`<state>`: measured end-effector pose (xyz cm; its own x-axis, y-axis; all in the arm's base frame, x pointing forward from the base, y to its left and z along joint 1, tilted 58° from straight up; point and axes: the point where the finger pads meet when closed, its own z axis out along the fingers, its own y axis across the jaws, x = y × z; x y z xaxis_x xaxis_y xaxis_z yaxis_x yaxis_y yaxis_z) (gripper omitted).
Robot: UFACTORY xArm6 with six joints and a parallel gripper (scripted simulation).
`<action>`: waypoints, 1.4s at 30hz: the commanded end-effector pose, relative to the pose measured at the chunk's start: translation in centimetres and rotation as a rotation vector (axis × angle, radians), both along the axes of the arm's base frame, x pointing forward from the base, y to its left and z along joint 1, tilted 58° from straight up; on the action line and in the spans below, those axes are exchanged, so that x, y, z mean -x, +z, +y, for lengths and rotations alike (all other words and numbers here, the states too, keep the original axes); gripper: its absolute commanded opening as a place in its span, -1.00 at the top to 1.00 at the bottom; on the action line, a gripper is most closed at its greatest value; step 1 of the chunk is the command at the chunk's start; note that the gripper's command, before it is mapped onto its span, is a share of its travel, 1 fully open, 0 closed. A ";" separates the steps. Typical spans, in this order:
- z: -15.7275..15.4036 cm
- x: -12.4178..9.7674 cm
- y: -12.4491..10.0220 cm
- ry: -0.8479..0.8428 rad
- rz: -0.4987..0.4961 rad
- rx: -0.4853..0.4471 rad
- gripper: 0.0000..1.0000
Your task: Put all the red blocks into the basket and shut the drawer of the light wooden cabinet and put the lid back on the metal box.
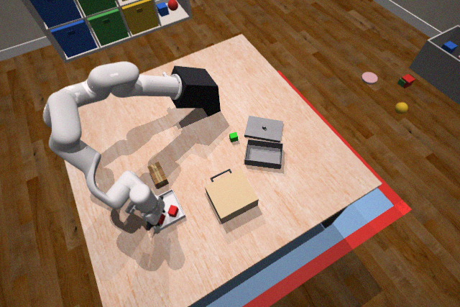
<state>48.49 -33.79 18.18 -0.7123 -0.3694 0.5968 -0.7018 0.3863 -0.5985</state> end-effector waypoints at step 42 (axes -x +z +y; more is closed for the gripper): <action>5.1 -0.2 3.3 0.002 -0.002 0.001 -0.18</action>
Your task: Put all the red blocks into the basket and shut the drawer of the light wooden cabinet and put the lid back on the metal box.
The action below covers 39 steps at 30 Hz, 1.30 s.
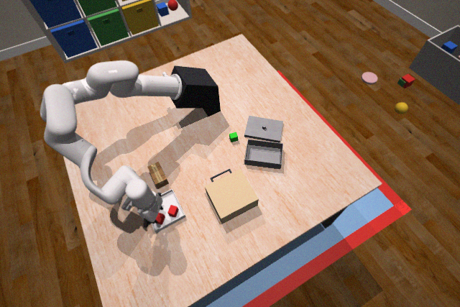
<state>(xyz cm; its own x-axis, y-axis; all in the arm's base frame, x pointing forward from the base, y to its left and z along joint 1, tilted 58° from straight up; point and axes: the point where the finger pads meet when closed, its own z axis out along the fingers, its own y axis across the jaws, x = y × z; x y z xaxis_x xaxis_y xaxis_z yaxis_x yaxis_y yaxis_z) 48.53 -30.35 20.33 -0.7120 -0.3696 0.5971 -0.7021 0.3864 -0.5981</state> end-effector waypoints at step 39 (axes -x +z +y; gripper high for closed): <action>7.9 -0.2 4.9 0.006 0.002 0.000 -0.18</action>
<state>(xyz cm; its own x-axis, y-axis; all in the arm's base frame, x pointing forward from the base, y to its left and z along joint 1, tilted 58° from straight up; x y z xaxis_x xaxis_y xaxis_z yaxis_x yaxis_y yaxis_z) 48.60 -22.70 25.19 -0.7120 -0.3693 0.5973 -0.7022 0.3860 -0.5983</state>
